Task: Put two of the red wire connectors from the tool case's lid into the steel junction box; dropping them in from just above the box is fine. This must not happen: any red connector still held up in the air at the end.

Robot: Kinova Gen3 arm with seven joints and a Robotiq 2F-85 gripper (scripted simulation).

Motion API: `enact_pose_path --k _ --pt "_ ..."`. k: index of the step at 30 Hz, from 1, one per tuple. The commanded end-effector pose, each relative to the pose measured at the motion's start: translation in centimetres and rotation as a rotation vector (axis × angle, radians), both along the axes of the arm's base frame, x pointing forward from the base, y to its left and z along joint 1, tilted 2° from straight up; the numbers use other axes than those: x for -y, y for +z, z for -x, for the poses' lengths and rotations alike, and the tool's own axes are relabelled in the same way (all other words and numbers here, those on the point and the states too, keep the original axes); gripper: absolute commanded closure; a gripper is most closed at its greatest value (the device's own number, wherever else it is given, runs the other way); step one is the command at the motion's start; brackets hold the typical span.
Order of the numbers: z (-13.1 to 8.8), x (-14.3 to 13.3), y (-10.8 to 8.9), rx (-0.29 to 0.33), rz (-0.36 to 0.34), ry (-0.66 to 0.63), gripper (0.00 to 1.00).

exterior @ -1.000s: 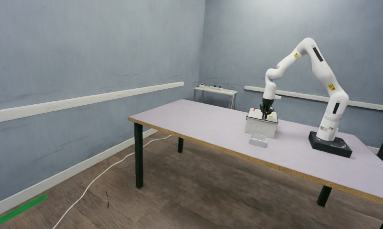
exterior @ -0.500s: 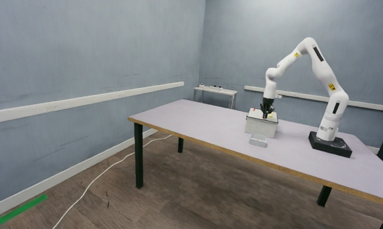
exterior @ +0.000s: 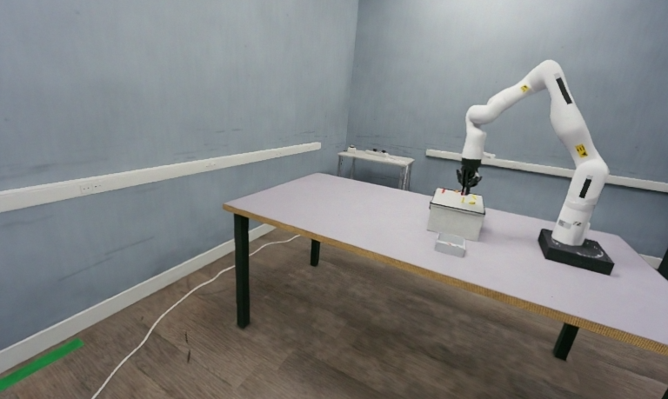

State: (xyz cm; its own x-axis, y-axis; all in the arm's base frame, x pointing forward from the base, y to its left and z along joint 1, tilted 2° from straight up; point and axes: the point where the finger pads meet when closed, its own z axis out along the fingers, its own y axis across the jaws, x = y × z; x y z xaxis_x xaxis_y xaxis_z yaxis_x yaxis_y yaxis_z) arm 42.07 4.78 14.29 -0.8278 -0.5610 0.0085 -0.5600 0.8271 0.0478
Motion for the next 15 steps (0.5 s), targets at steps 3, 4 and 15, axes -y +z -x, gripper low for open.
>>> enact_pose_path --k 3,4,15 --pt "-0.46 0.34 1.36 0.016 0.004 -0.008 0.81" --pt "-0.46 0.34 1.39 0.016 0.004 -0.008 0.81" --pt "-0.46 0.32 1.39 0.016 0.004 -0.008 0.81"
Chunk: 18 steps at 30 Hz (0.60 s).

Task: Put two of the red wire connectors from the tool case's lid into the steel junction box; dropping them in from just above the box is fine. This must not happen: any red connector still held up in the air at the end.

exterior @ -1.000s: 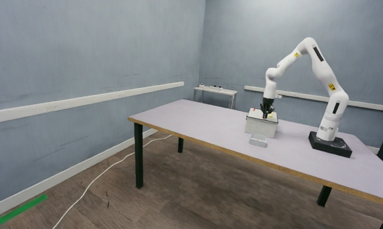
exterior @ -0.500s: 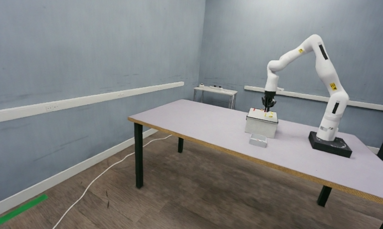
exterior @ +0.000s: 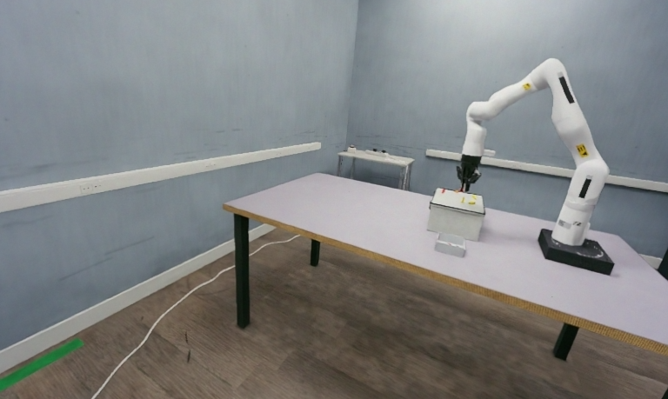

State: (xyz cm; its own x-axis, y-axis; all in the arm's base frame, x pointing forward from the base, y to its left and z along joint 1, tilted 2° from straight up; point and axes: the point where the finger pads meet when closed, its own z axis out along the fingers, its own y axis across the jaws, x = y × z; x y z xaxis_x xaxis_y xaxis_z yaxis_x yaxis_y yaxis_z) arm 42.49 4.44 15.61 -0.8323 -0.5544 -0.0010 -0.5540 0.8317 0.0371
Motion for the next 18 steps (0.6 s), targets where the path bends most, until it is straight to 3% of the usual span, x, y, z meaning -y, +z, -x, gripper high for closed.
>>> enact_pose_path --k 1,13,18 --pt "-0.1 -0.1 0.1 0.002 0.0 0.0 0.81" --pt "-0.9 -3.4 0.2 0.002 0.0 0.0 0.81" --pt "-1.7 -6.9 0.3 0.002 0.0 0.0 0.81"
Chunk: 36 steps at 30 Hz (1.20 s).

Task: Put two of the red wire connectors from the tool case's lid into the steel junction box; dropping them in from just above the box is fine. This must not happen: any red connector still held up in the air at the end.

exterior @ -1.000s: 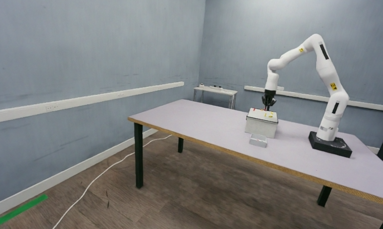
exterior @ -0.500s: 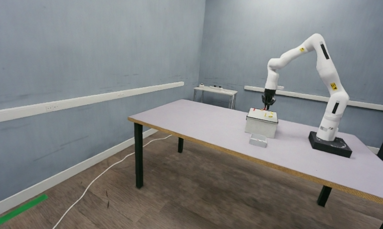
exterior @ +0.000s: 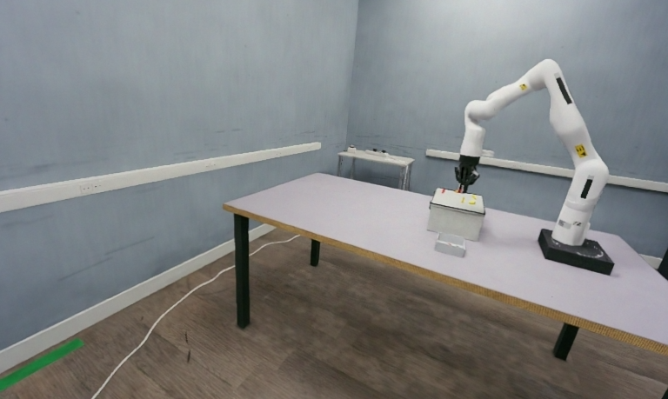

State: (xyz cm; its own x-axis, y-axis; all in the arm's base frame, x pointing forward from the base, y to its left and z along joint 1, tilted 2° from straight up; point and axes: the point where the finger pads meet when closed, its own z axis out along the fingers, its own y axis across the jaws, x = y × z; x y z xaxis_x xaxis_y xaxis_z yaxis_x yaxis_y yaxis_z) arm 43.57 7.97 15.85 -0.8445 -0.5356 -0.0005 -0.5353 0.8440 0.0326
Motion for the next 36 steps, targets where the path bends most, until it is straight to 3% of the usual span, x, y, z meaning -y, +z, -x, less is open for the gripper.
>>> enact_pose_path --k 1,10,17,36 --pt "-0.8 -4.2 0.0 0.0 -0.004 0.022 0.81" --pt "-2.4 -10.6 0.2 0.0 -0.004 0.022 0.81" --pt "-2.9 -12.6 0.3 0.0 -0.004 0.022 0.81" --pt "-3.0 -13.1 0.0 0.0 -0.004 0.022 0.81"
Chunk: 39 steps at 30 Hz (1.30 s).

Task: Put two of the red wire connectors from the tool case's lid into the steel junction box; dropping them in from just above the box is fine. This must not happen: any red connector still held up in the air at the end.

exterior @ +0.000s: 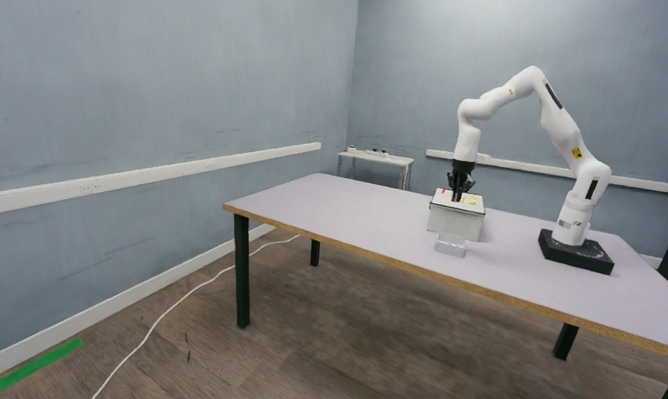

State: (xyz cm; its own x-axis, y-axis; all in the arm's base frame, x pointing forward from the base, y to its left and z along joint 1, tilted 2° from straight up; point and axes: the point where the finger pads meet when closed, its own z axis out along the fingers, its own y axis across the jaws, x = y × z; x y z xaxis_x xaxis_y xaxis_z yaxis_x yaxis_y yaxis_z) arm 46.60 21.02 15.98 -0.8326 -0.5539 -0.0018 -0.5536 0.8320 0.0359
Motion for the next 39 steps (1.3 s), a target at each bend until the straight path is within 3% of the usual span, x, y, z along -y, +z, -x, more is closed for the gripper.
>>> enact_pose_path --k 1,8,10,25,27,33,39 --pt "0.0 0.0 -0.3 0.001 0.0 0.0 0.81" --pt "0.1 -0.1 -3.2 0.001 0.0 0.0 0.81" --pt "0.1 -0.1 -3.2 0.001 0.0 0.0 0.81" --pt "0.3 -0.5 -15.3 0.001 0.0 0.0 0.81" --pt "0.3 -0.5 -15.3 0.001 0.0 0.0 0.81" --pt "0.3 -0.6 -18.1 0.001 0.0 0.0 0.81" --pt "0.3 -0.6 -18.7 0.001 0.0 0.0 0.81"
